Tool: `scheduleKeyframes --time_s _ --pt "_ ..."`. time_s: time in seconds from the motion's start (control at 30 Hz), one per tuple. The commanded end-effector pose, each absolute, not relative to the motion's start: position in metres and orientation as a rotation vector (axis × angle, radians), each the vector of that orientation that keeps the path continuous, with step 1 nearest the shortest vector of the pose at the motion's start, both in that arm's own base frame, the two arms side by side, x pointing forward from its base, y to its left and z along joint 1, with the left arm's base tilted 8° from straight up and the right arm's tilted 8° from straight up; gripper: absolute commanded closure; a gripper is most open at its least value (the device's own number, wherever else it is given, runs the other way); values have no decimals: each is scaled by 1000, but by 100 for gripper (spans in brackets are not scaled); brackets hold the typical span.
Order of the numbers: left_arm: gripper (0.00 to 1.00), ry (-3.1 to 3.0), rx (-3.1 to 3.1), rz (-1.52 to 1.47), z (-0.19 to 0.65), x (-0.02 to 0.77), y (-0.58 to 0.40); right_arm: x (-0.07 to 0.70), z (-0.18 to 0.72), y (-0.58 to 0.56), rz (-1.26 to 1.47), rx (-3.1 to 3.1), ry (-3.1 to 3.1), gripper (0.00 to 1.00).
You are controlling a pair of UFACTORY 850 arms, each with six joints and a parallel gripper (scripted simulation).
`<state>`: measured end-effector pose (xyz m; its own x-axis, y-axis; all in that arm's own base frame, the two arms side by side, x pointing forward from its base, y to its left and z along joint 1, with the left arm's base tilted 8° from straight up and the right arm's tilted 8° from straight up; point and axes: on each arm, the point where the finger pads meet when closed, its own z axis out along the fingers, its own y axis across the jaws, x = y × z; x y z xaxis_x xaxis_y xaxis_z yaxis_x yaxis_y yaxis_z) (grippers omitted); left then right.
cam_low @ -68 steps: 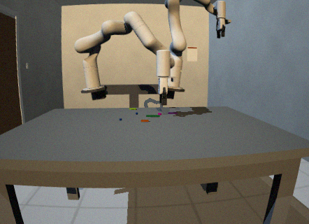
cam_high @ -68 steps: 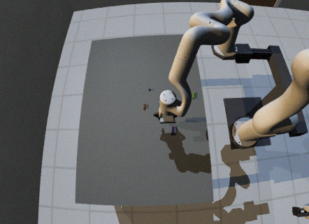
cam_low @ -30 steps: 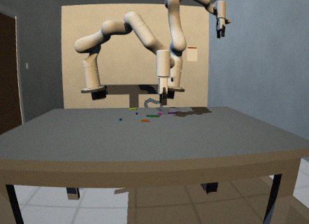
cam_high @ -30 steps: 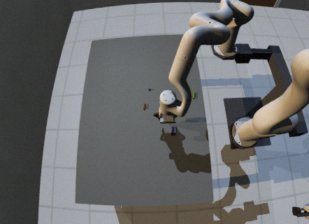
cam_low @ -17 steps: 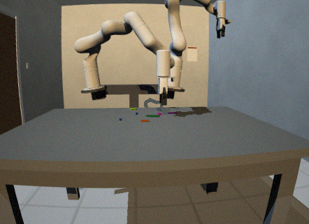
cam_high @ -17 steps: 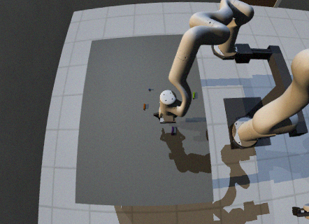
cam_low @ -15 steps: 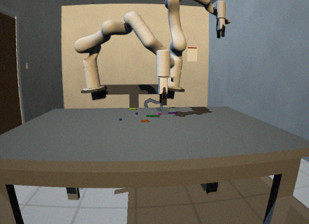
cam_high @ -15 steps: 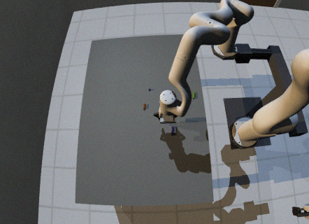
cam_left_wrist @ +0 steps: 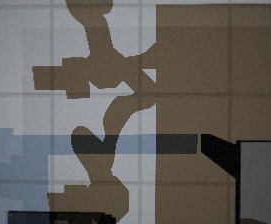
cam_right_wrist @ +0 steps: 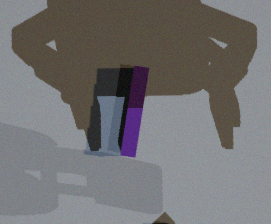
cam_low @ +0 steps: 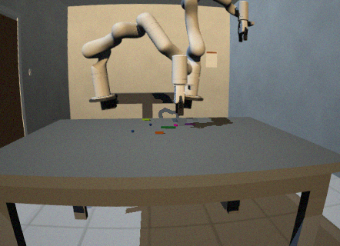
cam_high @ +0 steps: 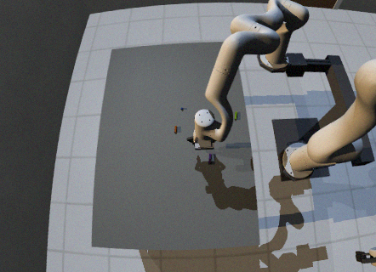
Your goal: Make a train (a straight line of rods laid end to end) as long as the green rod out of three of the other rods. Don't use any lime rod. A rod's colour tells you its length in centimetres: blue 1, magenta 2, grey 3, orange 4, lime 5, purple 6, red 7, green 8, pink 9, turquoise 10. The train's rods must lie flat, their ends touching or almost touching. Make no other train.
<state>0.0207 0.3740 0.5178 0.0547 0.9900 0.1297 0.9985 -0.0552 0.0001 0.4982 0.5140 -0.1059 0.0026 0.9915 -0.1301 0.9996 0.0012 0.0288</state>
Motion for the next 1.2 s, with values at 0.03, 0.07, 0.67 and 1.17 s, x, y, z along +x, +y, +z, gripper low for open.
scheduleKeyframes --time_s 0.03,0.07,0.67,1.17 --pt "0 -2095 -2214 -146 519 21 374 495 -104 506 -112 2027 2243 0" --pt "0 -2095 -2214 -146 519 21 374 493 -104 501 -116 1966 2294 0" --pt "0 -2095 -2214 -146 519 21 374 463 -102 451 -163 1315 2721 0" --pt "0 -2095 -2214 -146 519 21 374 423 -96 402 -197 636 2989 0"
